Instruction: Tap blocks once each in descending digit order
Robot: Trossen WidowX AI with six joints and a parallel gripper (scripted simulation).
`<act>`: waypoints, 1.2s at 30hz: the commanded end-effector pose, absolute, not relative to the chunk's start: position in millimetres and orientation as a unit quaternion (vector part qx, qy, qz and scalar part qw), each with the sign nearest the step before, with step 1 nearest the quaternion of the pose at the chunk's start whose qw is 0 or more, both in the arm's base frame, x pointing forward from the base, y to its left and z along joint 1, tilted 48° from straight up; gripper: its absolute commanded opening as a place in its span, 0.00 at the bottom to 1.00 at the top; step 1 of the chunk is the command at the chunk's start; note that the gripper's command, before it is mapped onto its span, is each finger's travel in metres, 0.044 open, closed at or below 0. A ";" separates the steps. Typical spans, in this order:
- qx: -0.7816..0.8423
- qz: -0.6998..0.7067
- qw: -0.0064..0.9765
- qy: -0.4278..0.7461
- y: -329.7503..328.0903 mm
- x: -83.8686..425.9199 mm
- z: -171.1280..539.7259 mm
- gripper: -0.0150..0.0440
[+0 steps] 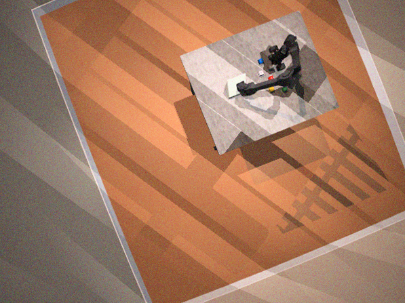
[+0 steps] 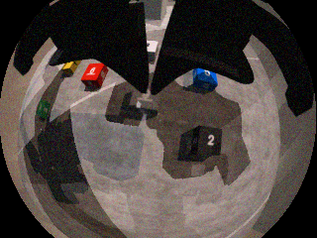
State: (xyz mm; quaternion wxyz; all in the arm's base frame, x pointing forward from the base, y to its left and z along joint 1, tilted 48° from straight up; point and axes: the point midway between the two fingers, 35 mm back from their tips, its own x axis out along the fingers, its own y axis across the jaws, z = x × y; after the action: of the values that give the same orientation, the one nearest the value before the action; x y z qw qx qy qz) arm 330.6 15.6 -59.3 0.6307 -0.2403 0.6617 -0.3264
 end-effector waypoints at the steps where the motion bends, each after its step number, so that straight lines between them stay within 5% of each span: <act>1: -0.244 -0.326 0.630 0.661 12.3 330.6 -61.3 0.29; 22: -0.244 -0.327 0.630 0.661 -7.2 328.1 -78.7 0.29; 36: -0.243 -0.325 0.630 0.662 73.2 337.9 -6.3 0.29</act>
State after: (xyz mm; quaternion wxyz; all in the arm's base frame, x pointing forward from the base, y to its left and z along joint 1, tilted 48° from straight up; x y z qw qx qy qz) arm 335.6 48.9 -25.5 0.6228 -0.2462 0.6655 -0.3297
